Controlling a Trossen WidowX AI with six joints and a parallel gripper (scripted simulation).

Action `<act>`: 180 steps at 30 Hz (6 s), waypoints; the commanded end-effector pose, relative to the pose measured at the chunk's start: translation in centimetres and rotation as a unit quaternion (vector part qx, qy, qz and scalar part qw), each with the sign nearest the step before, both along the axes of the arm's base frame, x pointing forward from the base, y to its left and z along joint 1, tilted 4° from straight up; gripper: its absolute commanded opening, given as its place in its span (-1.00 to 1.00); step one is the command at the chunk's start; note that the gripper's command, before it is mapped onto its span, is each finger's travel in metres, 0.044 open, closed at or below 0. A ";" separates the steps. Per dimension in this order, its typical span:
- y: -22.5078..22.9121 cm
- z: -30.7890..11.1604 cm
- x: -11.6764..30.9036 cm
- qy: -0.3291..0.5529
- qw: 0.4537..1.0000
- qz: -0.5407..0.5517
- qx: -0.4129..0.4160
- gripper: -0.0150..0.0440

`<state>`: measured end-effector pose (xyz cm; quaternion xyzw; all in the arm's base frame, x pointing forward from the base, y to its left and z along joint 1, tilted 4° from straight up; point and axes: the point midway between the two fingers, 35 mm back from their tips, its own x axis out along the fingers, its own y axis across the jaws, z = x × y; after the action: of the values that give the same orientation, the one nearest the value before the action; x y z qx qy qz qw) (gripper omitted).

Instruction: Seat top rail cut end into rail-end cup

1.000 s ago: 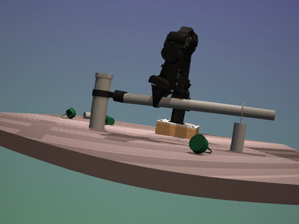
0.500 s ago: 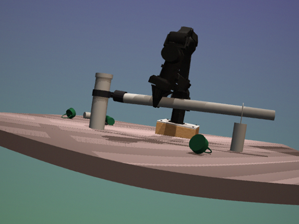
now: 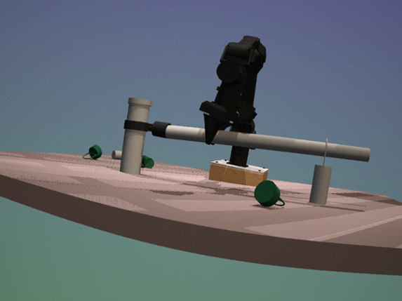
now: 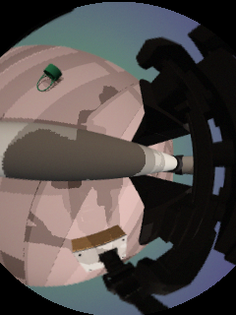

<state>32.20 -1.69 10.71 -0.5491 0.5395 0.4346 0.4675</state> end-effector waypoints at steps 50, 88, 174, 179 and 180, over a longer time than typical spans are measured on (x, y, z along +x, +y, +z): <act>-0.5 0.5 -0.2 0.000 1.000 -0.002 -0.007 -0.49; -0.8 0.3 -0.2 0.002 1.000 -0.002 -0.001 -0.49; 1.1 8.9 -1.0 0.005 1.000 0.003 0.005 1.00; 1.1 8.9 -1.0 0.005 1.000 0.003 0.005 1.00; 1.1 8.9 -1.0 0.005 1.000 0.003 0.005 1.00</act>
<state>31.23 -0.62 19.54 -0.5476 0.5367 0.4420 0.4656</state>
